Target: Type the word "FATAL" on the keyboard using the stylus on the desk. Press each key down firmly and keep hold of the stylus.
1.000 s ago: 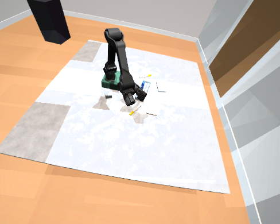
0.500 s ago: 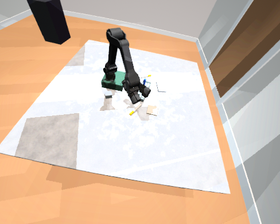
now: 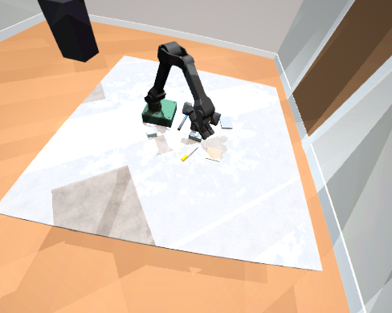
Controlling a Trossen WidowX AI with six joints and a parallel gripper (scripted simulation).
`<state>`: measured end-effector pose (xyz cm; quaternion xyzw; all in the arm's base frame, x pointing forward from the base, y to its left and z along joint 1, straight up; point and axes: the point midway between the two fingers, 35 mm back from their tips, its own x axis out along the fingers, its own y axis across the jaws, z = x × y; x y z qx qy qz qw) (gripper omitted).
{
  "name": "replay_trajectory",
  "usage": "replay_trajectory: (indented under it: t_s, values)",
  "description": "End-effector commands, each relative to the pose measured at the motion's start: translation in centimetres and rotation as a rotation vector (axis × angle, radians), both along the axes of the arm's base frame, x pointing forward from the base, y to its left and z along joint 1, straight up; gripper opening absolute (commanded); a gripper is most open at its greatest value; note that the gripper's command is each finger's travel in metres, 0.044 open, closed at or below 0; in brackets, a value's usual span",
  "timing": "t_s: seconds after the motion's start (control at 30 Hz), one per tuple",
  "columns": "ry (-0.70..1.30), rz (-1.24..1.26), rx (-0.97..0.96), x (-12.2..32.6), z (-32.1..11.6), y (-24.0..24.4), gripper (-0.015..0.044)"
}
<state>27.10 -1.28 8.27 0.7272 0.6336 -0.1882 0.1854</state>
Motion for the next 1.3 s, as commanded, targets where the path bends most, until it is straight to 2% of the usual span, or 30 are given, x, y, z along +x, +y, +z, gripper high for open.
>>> replay_trajectory:
  t_s: [0.0,0.87,0.97,1.27]
  values:
    - [0.001,0.031,-0.002,0.0,0.1,0.3,0.0000]
    - [0.002,0.031,-0.001,0.1,-3.4,0.3,0.0000]
    - [0.002,0.031,-0.001,0.1,-3.6,0.3,0.0079]
    - [0.002,0.031,-0.001,0.1,-3.9,0.2,0.0081]
